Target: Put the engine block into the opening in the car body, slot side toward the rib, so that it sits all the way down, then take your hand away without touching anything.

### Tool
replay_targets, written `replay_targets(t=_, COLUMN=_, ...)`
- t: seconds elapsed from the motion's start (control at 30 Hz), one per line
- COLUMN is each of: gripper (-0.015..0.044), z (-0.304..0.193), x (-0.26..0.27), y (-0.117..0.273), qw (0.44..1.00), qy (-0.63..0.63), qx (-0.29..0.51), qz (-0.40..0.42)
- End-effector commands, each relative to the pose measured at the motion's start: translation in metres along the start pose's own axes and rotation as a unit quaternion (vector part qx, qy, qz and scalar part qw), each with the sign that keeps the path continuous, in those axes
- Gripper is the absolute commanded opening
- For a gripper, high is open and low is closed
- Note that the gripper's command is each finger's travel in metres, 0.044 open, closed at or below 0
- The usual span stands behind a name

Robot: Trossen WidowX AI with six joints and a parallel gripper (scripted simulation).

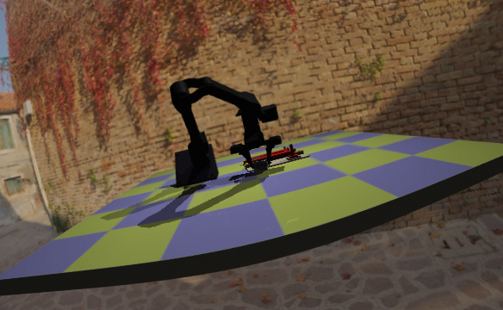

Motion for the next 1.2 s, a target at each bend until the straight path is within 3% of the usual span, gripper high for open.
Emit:
replay_targets(t=0.0, gripper=0.0217, z=0.000, x=0.000, y=-0.001, qw=1.000, qy=0.002, qx=-0.002, qz=0.001)
replay_targets(t=0.2, gripper=0.0177, z=0.000, x=0.000, y=-0.001, qw=1.000, qy=0.002, qx=-0.002, qz=0.001)
replay_targets(t=0.43, gripper=0.0000, z=-0.007, x=0.002, y=0.005, qw=0.999, qy=0.037, qx=0.001, qz=0.020)
replay_targets(t=1.17, gripper=0.0000, z=-0.011, x=0.012, y=0.065, qw=1.000, qy=0.023, qx=0.011, qz=0.011)
Point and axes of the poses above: the point midway between the two fingers, 35 mm back from their tips, its own y axis back along the fingers, its own x axis across the jaws, z = x × y, the point moved 7 cm from there along y, back along the fingers, and after that the axes turned 9 degrees about y, right-handed, at the moved point
